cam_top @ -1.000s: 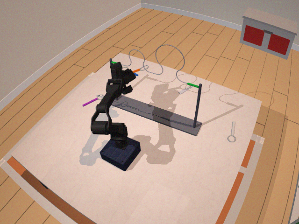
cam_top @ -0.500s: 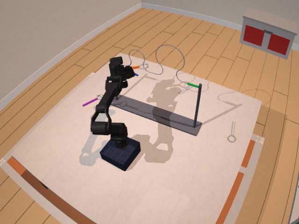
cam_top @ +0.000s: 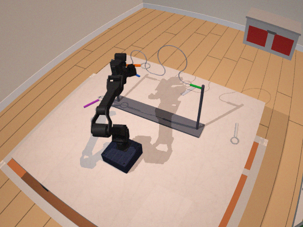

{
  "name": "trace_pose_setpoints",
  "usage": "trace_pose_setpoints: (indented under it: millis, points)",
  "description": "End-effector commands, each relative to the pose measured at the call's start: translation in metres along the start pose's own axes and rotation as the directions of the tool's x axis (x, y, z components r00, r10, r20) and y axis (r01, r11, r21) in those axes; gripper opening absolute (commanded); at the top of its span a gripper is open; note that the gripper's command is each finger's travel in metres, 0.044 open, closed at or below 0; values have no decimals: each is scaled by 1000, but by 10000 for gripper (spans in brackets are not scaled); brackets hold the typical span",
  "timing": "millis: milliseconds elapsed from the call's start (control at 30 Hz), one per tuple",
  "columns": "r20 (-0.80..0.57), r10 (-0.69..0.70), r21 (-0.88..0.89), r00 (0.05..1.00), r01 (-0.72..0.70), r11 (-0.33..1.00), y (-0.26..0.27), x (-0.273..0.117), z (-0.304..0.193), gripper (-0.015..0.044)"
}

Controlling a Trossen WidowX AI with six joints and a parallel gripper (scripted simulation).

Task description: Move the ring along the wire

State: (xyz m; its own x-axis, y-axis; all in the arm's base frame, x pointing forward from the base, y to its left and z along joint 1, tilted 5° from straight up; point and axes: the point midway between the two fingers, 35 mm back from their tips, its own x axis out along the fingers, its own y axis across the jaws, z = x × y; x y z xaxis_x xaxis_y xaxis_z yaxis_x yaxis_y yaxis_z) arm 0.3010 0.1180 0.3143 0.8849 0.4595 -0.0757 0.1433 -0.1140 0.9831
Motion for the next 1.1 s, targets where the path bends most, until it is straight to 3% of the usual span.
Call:
trace_pose_setpoints:
  millis: [0, 500, 1067]
  points:
    - [-11, 37, 45, 999, -36, 998, 14, -2, -1, -150]
    - [-16, 84, 127, 996, -81, 989, 38, -8, 3, -150]
    - [3, -19, -55, 1000, 19, 998, 30, -7, 4, -150]
